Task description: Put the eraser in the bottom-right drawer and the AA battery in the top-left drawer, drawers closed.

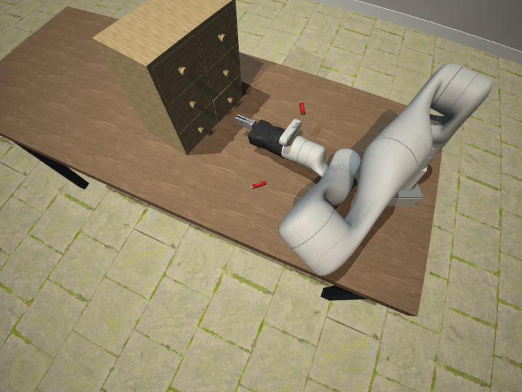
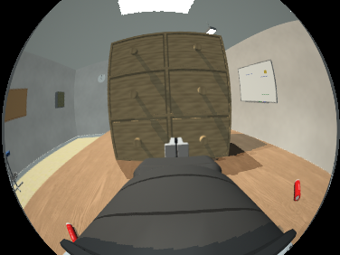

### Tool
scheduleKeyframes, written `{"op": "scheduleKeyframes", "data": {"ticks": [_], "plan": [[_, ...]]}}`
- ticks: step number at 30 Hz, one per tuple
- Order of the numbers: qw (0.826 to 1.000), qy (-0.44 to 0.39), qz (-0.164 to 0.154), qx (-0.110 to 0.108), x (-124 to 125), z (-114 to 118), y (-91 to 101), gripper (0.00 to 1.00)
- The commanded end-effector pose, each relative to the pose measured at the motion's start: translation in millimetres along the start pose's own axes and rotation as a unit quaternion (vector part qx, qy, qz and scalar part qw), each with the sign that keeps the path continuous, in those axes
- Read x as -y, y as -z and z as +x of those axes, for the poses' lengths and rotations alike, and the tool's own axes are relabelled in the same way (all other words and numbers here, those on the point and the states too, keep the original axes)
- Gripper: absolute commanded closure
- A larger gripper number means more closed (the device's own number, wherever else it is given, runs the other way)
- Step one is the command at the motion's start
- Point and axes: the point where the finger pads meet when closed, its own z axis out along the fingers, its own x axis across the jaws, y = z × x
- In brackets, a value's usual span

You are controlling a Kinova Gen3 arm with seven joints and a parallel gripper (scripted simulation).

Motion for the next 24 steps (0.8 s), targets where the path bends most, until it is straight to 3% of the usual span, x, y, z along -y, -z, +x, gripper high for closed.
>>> {"op": "scheduleKeyframes", "data": {"ticks": [1, 24], "plan": [[1.0, -0.004, 0.002, 0.003, 3.6, -7.7, 1.5, 1.0], [1.0, -0.004, 0.002, 0.003, 12.9, -42.2, 10.6, 1.0]]}}
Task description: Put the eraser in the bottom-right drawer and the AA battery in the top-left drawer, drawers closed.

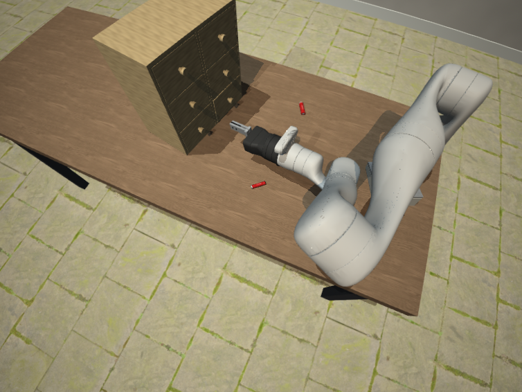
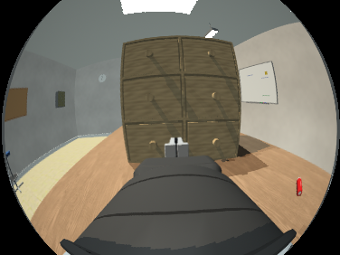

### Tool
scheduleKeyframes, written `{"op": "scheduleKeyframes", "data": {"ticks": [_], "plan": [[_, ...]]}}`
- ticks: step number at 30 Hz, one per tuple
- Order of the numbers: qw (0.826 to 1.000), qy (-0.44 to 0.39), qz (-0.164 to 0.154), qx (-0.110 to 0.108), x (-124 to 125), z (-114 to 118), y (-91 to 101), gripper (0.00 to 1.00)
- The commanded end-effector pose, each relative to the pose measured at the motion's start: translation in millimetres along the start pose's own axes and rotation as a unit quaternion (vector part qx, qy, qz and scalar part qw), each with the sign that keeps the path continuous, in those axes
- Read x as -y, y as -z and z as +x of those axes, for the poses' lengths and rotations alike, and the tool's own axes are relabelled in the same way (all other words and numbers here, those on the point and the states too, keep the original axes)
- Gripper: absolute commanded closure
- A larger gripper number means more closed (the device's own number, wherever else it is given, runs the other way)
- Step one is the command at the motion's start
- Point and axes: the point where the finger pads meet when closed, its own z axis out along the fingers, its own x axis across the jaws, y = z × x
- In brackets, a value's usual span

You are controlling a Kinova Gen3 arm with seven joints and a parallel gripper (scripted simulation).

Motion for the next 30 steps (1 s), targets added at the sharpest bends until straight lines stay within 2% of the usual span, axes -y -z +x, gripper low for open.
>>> {"op": "scheduleKeyframes", "data": {"ticks": [1, 30], "plan": [[1.0, -0.006, 0.002, 0.004, 3.7, -8.0, 1.6, 1.0], [1.0, -0.006, 0.002, 0.004, 15.3, -50.2, 12.9, 1.0]]}}
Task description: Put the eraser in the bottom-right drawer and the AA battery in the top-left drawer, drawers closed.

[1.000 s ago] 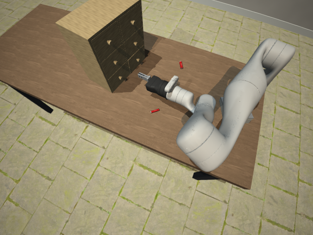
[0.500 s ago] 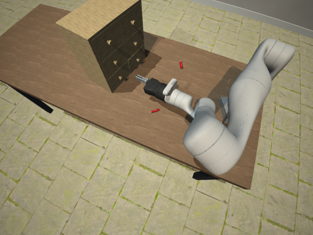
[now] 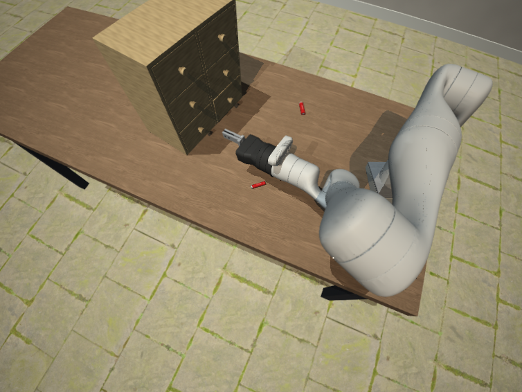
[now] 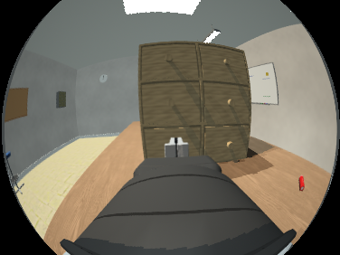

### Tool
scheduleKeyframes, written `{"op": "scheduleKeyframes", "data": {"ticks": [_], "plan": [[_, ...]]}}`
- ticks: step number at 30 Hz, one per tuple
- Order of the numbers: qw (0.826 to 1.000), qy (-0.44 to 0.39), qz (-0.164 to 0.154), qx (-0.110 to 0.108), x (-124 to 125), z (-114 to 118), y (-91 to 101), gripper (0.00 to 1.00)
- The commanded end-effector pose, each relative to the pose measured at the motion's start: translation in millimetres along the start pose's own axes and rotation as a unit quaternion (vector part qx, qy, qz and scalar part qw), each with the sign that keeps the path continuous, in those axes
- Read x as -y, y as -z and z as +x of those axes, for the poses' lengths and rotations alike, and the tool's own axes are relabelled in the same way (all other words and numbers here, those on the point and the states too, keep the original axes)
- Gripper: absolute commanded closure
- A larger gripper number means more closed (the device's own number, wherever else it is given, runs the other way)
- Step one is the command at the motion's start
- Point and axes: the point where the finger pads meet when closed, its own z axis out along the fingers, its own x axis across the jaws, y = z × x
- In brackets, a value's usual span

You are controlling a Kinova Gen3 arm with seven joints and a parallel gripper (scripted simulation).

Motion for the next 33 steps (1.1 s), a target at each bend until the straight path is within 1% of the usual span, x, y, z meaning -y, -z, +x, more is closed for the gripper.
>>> {"op": "scheduleKeyframes", "data": {"ticks": [1, 33], "plan": [[1.0, -0.006, 0.001, 0.004, 3.7, -8.4, 2.0, 1.0], [1.0, -0.006, 0.001, 0.004, 16.7, -55.8, 14.6, 1.0]]}}
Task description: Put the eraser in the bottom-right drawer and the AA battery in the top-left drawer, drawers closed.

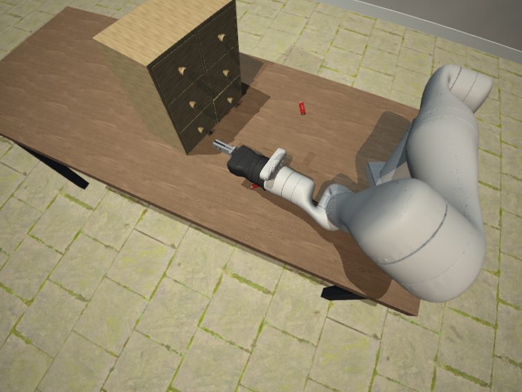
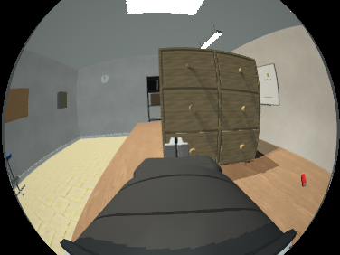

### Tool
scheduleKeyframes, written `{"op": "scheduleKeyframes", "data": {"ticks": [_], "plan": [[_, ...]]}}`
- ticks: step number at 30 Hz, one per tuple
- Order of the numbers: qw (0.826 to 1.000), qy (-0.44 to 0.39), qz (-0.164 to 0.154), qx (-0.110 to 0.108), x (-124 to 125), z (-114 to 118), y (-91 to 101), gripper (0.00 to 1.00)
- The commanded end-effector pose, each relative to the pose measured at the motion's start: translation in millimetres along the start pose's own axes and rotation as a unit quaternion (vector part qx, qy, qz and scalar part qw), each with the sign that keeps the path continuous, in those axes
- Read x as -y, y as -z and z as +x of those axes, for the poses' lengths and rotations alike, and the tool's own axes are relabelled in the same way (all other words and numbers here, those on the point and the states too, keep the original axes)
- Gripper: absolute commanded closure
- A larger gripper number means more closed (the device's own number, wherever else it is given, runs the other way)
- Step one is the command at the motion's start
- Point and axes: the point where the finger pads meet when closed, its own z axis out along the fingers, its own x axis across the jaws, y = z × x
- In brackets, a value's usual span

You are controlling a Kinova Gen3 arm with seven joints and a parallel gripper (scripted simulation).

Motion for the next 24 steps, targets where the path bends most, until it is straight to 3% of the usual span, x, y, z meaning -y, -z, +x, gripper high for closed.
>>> {"op": "scheduleKeyframes", "data": {"ticks": [1, 24], "plan": [[1.0, -0.005, 0.001, 0.003, 3.3, -7.6, 2.0, 1.0], [1.0, -0.005, 0.001, 0.003, 11.2, -36.7, 9.7, 1.0]]}}
